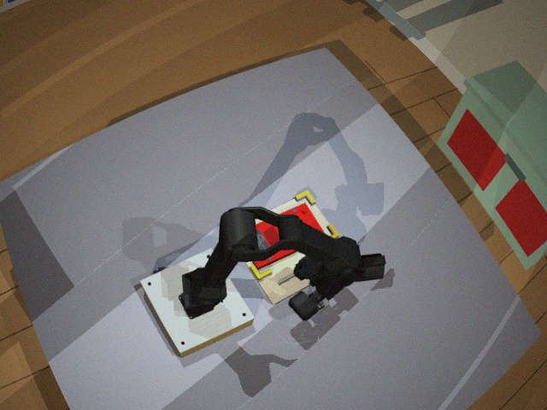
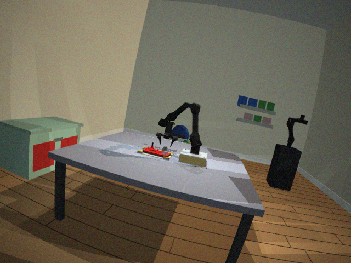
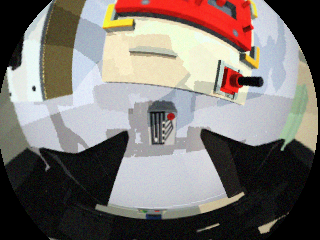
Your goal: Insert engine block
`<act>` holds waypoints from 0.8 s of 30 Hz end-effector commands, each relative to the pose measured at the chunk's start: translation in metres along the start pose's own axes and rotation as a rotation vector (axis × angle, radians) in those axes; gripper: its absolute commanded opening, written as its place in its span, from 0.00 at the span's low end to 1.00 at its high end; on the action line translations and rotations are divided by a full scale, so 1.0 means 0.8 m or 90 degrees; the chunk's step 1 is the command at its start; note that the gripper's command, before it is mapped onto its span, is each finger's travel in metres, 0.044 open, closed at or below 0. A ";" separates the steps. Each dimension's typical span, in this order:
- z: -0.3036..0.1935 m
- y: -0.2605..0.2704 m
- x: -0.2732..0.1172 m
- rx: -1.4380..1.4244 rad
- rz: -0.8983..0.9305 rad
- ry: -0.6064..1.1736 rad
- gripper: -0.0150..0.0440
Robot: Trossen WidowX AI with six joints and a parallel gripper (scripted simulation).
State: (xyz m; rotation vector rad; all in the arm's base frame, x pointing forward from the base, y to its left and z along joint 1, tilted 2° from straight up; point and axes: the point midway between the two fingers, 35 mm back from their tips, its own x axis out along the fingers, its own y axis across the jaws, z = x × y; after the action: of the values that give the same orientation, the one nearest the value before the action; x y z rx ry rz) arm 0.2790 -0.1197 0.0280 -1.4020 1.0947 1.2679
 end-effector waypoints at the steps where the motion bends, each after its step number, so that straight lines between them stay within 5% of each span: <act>1: 0.001 0.003 0.012 0.002 0.008 -0.002 1.00; 9: 0.001 0.003 0.025 0.002 0.008 -0.002 1.00; 20: 0.001 0.003 0.025 0.002 0.008 -0.002 0.51; 24: 0.001 0.003 0.025 0.002 0.008 -0.002 0.47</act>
State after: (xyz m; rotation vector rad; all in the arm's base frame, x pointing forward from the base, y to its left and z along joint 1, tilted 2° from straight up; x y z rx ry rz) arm 0.2780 -0.1196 0.0089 -1.3946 1.0996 1.2772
